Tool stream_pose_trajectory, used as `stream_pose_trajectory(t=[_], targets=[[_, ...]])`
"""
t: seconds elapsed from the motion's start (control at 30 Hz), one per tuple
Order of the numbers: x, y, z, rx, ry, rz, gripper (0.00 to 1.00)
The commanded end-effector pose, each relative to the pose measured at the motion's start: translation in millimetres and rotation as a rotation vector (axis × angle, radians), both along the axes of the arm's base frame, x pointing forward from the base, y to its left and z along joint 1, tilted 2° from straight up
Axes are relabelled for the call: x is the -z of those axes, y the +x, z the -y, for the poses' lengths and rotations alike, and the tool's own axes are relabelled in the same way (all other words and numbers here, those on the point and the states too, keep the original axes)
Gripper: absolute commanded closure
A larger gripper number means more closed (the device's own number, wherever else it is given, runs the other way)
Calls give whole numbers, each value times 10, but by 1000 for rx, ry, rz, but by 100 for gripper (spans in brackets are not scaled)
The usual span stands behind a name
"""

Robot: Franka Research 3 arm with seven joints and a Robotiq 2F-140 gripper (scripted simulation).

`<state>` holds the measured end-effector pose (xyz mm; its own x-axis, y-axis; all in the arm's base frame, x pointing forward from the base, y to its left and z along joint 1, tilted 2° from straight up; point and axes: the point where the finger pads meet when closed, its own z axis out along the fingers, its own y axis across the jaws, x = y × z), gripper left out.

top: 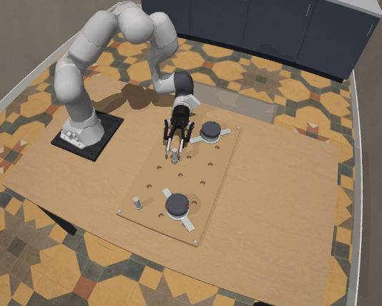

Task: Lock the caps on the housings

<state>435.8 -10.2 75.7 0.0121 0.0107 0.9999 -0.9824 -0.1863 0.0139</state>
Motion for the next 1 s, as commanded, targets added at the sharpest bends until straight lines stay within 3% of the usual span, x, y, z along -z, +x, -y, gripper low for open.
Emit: stream_pose_trajectory(t=[0.0,0.5,0.97], targets=[[-7,-4,5,4,-1,6,64],[-7,-7,-11,4,-1,6,64],[-5,-39,-182,4,-1,6,64]])
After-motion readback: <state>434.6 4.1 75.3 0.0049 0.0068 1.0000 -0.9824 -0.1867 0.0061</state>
